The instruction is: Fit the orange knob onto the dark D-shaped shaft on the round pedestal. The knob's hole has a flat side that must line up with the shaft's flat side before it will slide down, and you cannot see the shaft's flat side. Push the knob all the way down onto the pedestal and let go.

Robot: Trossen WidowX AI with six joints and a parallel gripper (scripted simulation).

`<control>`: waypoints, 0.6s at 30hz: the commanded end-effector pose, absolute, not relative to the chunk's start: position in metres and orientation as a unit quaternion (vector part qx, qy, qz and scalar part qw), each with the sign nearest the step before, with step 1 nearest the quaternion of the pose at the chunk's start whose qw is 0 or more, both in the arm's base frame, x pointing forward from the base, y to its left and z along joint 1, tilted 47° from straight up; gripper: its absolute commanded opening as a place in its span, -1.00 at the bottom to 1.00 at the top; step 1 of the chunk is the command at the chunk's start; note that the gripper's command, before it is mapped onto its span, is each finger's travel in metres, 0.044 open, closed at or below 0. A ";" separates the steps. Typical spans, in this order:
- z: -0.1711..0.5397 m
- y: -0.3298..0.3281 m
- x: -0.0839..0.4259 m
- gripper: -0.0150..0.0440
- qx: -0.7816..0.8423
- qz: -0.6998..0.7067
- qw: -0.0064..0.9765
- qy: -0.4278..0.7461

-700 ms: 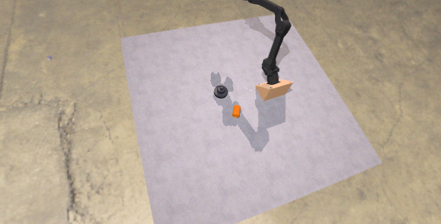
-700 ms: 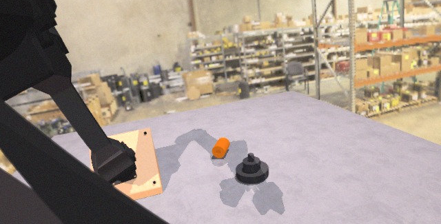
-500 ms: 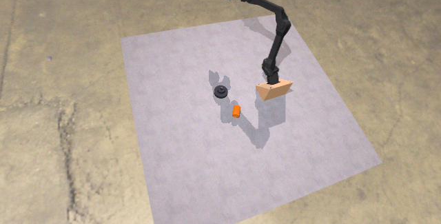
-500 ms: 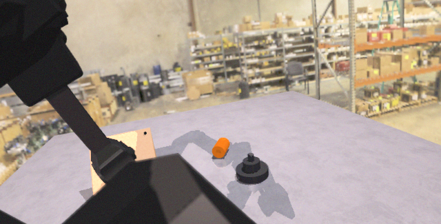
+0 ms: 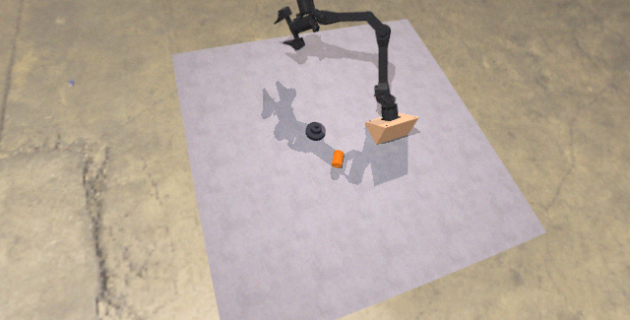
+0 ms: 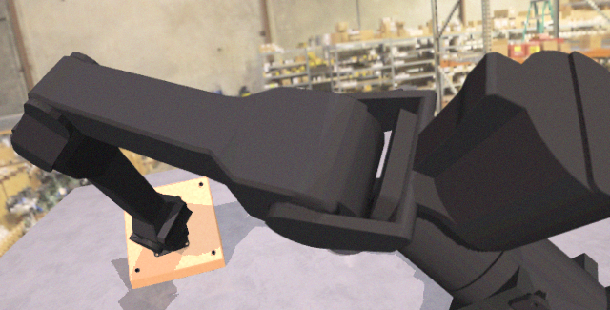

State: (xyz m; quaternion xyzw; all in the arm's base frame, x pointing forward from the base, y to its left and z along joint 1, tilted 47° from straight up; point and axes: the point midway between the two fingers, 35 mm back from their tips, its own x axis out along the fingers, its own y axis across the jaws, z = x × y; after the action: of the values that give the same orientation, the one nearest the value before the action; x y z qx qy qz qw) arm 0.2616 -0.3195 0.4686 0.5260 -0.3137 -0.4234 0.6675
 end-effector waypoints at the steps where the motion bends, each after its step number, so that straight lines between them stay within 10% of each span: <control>1: 0.414 -0.307 0.313 1.00 0.503 -0.458 0.707 -0.193; 18: 0.142 -0.127 0.438 1.00 0.166 -0.410 0.791 0.422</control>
State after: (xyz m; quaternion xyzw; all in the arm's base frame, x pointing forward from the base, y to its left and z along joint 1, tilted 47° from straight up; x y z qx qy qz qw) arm 0.4352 -0.1637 0.1776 0.2433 0.3376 -0.4418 0.7948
